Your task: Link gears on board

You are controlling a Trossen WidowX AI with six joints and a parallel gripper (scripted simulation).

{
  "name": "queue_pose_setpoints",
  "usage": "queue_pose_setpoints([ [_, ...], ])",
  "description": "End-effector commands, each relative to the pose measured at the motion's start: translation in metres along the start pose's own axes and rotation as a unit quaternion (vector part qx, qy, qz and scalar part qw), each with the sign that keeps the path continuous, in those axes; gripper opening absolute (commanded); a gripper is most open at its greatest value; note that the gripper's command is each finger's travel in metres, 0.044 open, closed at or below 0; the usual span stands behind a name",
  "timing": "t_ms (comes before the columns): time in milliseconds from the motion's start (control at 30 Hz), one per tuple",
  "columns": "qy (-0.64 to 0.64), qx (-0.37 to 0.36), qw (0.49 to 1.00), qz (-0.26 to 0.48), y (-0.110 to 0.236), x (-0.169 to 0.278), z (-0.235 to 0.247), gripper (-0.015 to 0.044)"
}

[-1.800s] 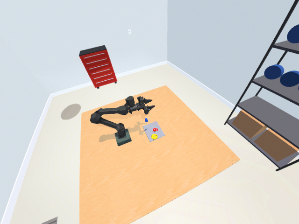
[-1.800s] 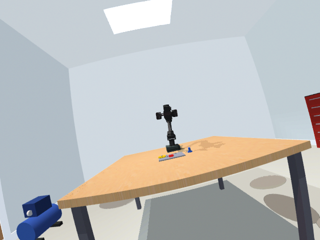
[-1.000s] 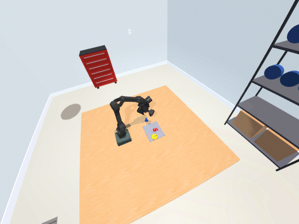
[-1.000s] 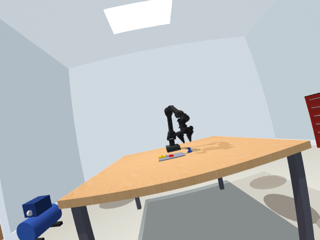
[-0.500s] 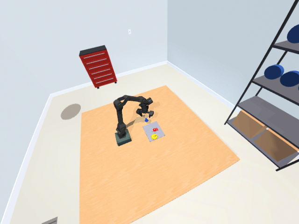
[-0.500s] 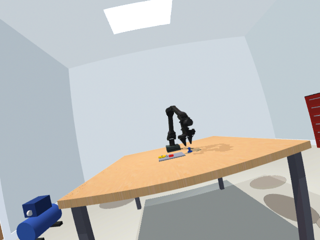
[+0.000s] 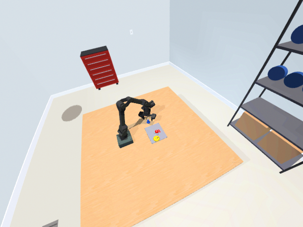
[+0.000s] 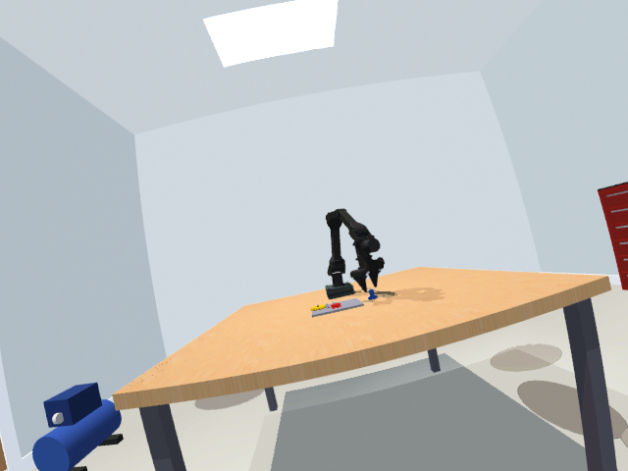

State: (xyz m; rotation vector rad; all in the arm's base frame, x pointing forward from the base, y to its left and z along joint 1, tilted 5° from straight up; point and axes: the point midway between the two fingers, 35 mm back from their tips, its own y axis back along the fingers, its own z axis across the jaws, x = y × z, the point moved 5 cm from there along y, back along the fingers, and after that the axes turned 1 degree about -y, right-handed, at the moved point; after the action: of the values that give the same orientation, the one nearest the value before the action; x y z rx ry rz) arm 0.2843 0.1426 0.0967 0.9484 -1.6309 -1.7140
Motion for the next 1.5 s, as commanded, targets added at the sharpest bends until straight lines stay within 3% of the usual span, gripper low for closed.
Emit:
queue_pose_setpoints([
  [0,0.001,-0.003,1.000,0.000,-0.008,0.001,0.001,0.0440],
  [267,0.001,-0.003,1.000,0.000,-0.012,0.001,0.001,0.0440],
  [733,0.001,-0.003,1.000,0.000,-0.012,0.001,0.001,0.0072],
  [1000,0.001,-0.003,1.000,0.000,-0.012,0.001,0.001,0.0000],
  [1467,0.001,-0.003,1.000,0.000,0.020,-0.005,-0.001,0.0000],
])
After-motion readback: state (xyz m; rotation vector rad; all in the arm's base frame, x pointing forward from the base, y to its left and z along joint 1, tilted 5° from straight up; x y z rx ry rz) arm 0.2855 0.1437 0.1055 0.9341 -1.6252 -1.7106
